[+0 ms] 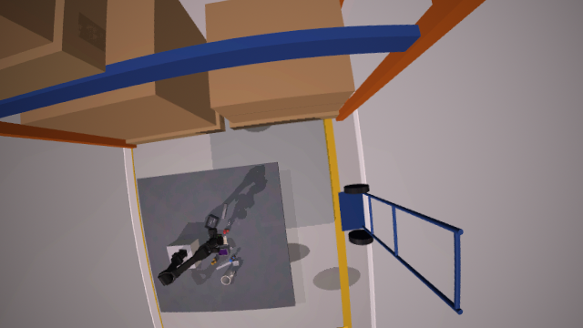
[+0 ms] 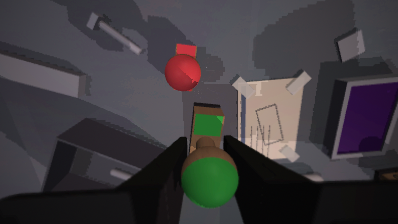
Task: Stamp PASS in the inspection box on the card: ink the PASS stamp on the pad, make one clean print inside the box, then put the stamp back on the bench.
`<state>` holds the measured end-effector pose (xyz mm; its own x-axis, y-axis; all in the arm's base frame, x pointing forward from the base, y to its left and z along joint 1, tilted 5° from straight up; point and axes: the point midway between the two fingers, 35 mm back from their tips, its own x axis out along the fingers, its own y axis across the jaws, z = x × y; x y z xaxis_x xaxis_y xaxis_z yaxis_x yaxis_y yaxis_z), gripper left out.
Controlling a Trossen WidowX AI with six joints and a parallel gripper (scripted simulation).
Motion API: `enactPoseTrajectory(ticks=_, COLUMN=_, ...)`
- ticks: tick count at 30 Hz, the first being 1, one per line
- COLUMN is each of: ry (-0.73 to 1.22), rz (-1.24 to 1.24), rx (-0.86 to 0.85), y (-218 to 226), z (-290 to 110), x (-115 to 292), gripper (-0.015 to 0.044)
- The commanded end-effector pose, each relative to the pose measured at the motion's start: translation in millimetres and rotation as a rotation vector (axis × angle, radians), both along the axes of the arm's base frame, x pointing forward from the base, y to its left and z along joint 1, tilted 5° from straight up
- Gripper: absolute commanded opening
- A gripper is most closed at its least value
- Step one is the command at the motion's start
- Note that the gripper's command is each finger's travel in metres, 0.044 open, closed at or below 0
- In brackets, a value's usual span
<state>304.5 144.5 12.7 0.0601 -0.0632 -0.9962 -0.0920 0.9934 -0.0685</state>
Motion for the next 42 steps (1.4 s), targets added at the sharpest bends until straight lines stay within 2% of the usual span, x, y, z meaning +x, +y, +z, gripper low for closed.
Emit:
enactPoseTrajectory(ticks=1, ry=-0.002, rz=0.0, rx=0.001, y=-23, z=3, x=5, gripper=0.0)
enactPoseTrajectory(ticks=15, ry=-0.003, rz=0.0, rx=-0.006, y=-103, z=9, x=10, gripper=0.0)
enactPoseTrajectory(ticks=29, ry=-0.003, rz=0.0, rx=-0.017, y=-177, z=14, x=-4, gripper=0.0)
enactPoseTrajectory(ticks=42, ry=-0.003, rz=-0.001, rx=-0.018, y=-181, z=9, x=-5, gripper=0.0)
